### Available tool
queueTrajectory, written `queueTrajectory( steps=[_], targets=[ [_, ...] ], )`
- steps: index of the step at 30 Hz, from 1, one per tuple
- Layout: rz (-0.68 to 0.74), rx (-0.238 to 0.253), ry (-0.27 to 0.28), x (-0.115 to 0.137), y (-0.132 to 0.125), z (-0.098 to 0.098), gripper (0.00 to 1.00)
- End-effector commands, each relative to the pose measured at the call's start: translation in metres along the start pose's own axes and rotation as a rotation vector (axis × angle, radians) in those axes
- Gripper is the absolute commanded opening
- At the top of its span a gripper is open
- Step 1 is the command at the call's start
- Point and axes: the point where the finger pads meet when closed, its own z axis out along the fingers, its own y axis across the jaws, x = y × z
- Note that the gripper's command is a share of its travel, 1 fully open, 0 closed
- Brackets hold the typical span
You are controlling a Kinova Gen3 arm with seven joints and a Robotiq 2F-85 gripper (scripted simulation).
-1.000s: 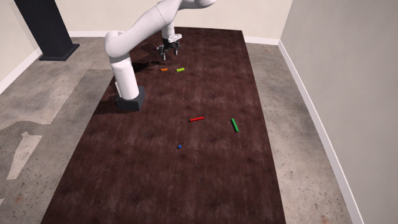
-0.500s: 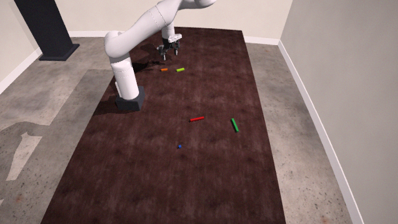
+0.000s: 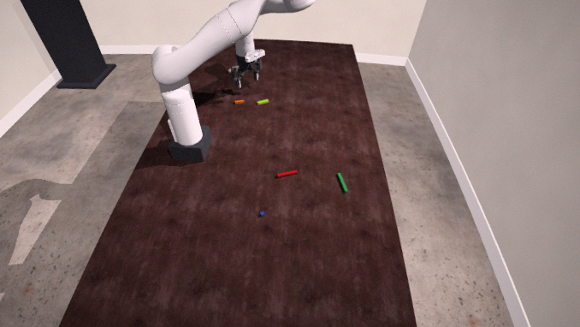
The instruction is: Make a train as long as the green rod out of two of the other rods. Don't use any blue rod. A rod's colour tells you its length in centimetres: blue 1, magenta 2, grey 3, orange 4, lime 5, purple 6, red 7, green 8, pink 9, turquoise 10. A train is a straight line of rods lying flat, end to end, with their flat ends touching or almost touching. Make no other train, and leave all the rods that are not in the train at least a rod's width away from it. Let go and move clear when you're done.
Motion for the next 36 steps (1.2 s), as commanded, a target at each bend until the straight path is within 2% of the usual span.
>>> queueTrajectory(
  steps=[1,26,36],
  targets=[
    [0.0,0.001,0.0,0.0,0.0,-0.001,1.0],
    [-0.007,0.001,-0.001,-0.001,-0.001,0.0,1.0],
    [-0.148,-0.008,-0.008,-0.012,-0.01,0.002,1.0]
  ],
)
